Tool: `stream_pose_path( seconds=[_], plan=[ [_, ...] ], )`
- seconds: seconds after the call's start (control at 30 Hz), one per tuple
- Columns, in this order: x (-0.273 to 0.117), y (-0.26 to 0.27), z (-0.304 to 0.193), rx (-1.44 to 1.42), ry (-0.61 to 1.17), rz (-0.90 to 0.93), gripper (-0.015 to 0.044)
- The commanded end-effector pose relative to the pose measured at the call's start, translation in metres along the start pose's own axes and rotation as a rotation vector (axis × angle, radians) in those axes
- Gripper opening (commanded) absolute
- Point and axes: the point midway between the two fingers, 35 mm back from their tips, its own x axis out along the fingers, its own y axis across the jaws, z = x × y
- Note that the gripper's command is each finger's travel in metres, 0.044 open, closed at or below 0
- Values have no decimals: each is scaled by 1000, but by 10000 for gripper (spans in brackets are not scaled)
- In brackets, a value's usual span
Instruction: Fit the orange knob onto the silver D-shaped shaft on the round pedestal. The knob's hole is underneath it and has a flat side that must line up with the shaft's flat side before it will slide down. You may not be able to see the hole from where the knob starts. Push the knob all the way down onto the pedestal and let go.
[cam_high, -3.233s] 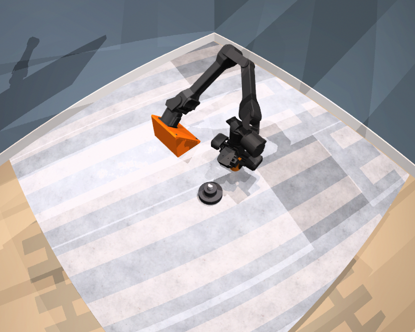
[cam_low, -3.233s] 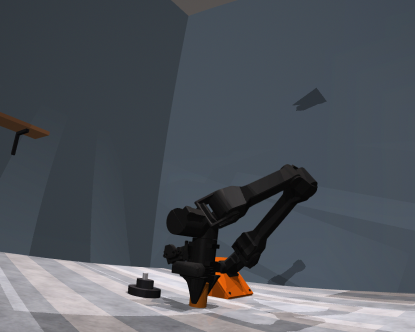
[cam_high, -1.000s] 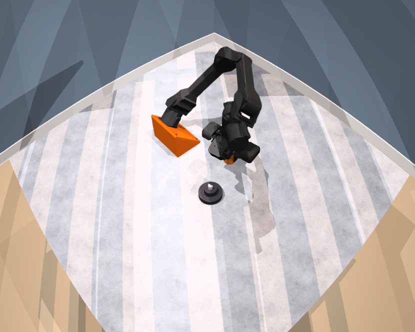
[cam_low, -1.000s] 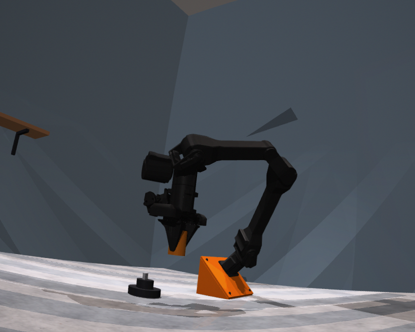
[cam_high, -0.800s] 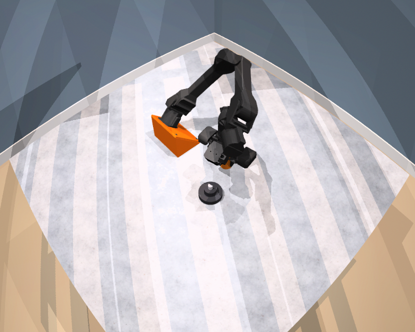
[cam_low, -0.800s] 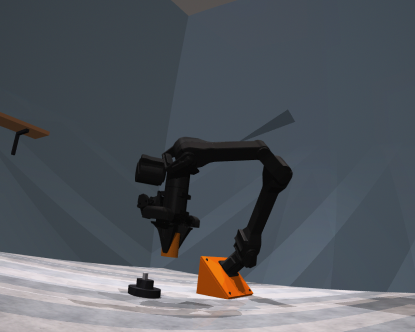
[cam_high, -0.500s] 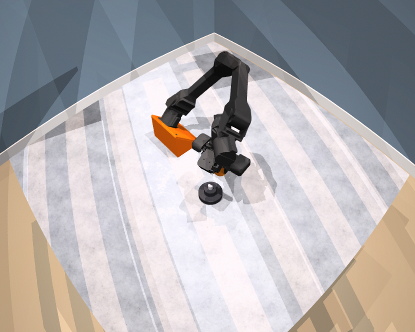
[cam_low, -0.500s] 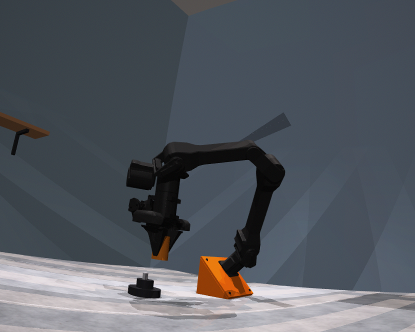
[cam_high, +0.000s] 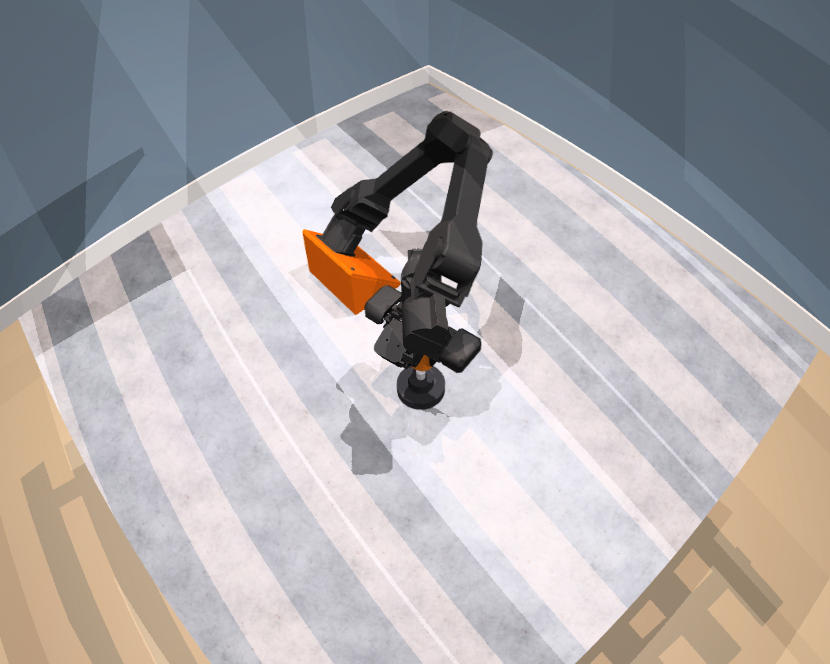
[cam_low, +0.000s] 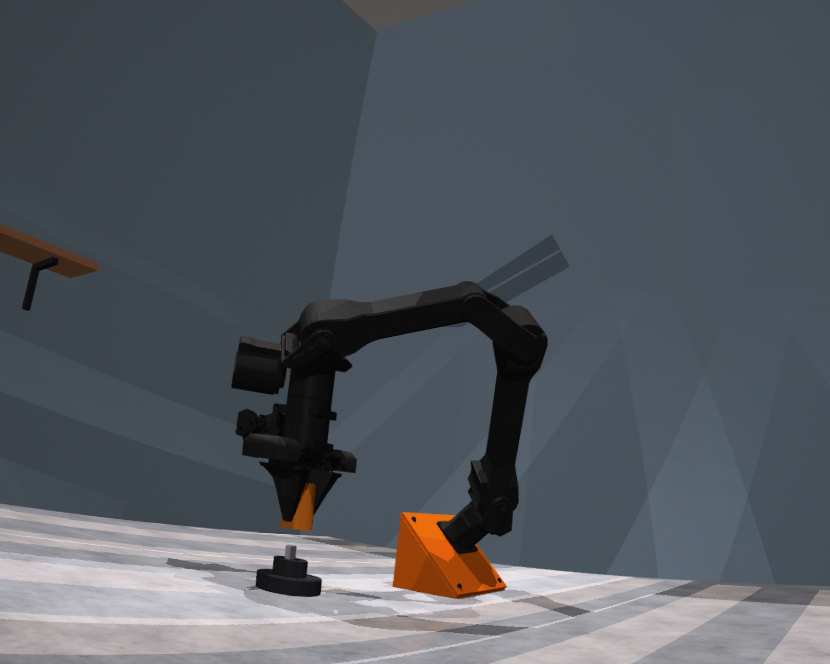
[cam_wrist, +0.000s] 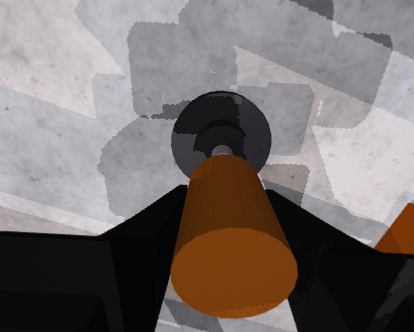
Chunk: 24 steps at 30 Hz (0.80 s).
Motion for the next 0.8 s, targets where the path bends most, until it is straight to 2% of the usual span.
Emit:
stream_pose_path(
  seconds=[0.0, 0.77],
  plan=[
    [-1, -1, 2, -28, -7, 4, 0],
    [-1, 0, 8, -652, -8, 2, 0]
  ],
)
